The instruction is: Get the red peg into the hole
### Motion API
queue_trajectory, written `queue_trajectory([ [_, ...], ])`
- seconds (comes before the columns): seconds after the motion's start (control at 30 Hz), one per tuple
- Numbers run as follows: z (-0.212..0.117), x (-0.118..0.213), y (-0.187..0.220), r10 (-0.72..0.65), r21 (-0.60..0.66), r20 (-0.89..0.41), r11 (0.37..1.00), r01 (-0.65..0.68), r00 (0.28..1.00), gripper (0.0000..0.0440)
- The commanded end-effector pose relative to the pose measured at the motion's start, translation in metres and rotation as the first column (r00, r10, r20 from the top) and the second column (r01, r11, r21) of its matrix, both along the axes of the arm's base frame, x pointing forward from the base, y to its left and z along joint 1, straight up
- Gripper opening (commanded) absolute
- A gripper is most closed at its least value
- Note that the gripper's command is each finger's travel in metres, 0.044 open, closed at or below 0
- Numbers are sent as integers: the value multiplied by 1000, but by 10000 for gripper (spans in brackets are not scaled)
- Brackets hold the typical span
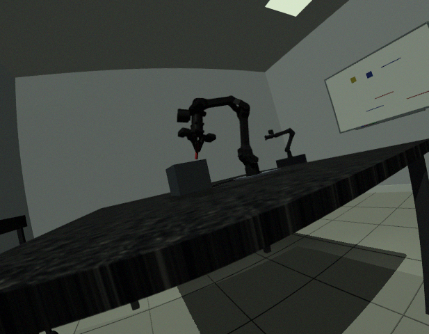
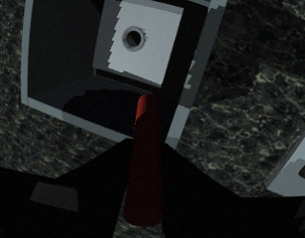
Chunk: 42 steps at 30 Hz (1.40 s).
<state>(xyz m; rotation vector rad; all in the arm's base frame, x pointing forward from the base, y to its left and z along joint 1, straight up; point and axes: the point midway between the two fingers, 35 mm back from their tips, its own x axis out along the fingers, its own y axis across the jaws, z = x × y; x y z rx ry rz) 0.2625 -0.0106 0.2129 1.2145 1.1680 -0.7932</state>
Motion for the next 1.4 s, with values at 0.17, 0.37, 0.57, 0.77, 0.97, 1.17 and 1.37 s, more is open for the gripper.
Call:
queue_trajectory([
  [0.17, -11, 14, -16, -5, 10, -27, 1000, 5, 1000, 0],
  [0.37, -26, 24, -27, -4, 17, -49, 1000, 5, 999, 0],
  [0.57, -40, 33, -33, 9, 28, -63, 1000, -8, 998, 0],
  [0.77, -54, 42, -35, 31, 44, -73, 999, -27, 997, 0],
  [0.97, -69, 50, -33, 58, 65, -77, 997, -53, 995, 0],
  [1.17, -82, 58, -30, 98, 76, -76, 993, -92, 992, 0],
  [1.37, -97, 64, -28, 135, 78, -82, 989, -129, 987, 0],
])
